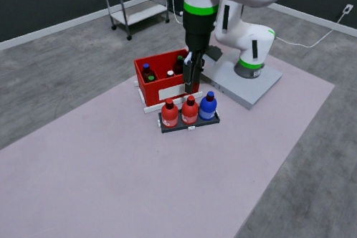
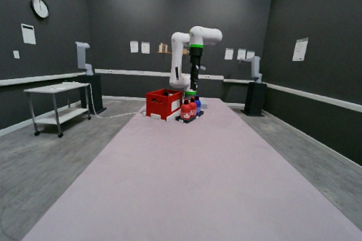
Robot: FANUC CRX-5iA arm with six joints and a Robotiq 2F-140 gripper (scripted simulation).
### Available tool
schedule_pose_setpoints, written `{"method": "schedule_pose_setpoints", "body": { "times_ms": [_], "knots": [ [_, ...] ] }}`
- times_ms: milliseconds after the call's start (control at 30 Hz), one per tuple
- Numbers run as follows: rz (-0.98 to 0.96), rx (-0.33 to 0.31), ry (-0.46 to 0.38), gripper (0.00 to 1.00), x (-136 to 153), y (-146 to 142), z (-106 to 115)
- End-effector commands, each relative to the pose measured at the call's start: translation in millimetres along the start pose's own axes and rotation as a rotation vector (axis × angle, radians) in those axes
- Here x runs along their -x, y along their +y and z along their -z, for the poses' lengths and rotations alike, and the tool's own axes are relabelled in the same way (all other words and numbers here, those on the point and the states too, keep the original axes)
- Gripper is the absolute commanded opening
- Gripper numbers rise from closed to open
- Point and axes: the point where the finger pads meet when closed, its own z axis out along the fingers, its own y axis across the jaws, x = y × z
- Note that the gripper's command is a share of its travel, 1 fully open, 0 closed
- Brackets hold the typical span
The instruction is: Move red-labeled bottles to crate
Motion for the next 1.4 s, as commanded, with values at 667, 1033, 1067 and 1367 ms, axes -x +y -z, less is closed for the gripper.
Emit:
{"method": "schedule_pose_setpoints", "body": {
  "times_ms": [667,1033,1067,1367],
  "knots": [
    [0.0,0.002,-0.001,0.44,1,2,-27],
    [0.0,0.002,-0.001,0.44,1,2,-32],
    [0.0,0.002,-0.001,0.44,1,2,-32],
    [0.0,0.002,-0.001,0.44,1,2,-33]
  ]
}}
